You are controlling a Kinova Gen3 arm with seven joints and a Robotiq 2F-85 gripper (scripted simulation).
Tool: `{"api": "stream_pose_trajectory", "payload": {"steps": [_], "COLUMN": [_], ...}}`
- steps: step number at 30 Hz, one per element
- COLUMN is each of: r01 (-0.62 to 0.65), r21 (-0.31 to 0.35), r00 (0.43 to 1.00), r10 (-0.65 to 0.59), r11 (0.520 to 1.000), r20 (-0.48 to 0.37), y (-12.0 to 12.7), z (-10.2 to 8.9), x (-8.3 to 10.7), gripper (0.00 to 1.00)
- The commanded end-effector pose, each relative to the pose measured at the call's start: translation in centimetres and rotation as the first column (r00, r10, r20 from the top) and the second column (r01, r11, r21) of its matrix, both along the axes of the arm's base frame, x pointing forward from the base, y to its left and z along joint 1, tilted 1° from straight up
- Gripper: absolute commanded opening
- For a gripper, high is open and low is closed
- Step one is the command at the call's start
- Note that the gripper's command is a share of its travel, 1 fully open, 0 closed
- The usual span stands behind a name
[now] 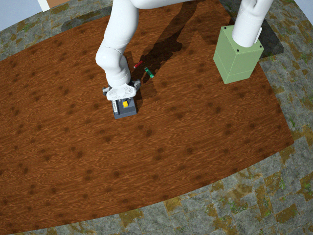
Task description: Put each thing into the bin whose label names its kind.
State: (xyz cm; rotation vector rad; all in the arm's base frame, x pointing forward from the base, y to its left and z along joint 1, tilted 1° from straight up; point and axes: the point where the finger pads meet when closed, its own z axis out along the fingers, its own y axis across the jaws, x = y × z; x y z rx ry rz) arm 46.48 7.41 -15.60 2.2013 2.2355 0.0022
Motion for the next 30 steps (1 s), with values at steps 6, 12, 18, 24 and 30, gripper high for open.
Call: {"api": "stream_pose_trajectory", "payload": {"steps": [6, 12, 18, 24, 30], "r01": [-0.003, -0.003, -0.003, -0.003, -0.003], "r21": [0.003, 0.003, 0.003, 0.003, 0.003], "r00": [1.0, 1.0, 1.0, 1.0, 1.0], "r10": [0.003, 0.003, 0.003, 0.003, 0.003], "r11": [1.0, 1.0, 1.0, 1.0, 1.0], "r20": [0.007, 0.007, 0.007, 0.007, 0.007], "y": [0.3, 0.3, 0.3, 0.3, 0.3], "z": [0.4, 1.2, 3.6, 5.6, 7.6], "x": [0.3, 0.3, 0.3, 0.3, 0.3], "gripper": [0.31, 1.0, 1.0, 1.0, 1.0]}}
